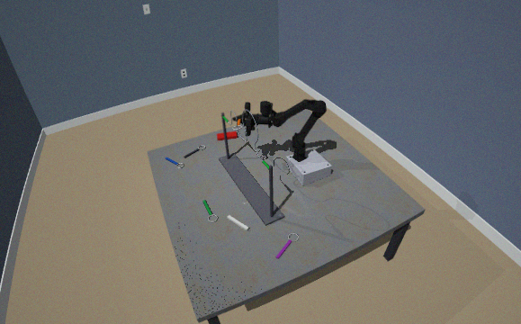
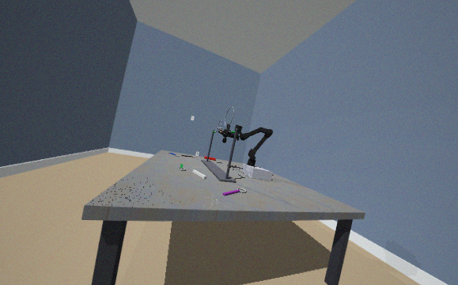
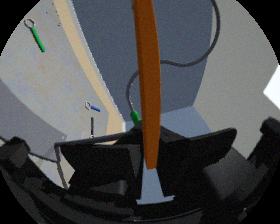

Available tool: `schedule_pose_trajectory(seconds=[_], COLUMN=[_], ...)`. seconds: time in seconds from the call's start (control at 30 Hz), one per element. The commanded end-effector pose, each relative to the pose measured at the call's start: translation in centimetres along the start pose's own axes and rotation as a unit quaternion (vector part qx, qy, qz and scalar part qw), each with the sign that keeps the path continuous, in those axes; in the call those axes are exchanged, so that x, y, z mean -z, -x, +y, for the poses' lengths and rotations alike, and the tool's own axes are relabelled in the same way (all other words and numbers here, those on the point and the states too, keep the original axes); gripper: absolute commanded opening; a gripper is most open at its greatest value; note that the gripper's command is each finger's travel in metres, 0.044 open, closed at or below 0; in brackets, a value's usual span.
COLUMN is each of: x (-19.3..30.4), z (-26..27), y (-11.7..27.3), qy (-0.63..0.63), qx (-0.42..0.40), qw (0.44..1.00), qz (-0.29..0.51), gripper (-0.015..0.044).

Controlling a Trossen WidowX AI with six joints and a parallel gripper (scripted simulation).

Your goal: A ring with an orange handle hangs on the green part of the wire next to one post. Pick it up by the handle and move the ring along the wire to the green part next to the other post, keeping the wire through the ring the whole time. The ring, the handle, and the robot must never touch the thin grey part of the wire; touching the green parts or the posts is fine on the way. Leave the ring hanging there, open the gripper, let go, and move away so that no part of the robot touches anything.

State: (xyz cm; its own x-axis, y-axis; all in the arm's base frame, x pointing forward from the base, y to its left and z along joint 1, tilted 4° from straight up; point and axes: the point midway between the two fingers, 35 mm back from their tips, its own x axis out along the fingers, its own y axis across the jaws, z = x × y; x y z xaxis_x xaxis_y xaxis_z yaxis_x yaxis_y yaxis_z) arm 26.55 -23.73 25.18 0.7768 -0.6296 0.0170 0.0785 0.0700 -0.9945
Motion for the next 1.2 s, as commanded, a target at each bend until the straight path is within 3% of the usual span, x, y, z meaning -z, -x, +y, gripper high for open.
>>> schedule_pose_trajectory(seconds=[0.0, 0.57, 1.17], x=[0.0, -1.7, -5.6], z=[1.3, 7.3, 11.9], y=[0.2, 1.9, 4.7], qy=[-0.041, -0.222, -0.399], qx=[-0.022, -0.126, -0.229], qw=[0.999, 0.966, 0.886], qz=[0.006, 0.029, 0.051], gripper=[-0.0150, -0.0150, -0.0150])
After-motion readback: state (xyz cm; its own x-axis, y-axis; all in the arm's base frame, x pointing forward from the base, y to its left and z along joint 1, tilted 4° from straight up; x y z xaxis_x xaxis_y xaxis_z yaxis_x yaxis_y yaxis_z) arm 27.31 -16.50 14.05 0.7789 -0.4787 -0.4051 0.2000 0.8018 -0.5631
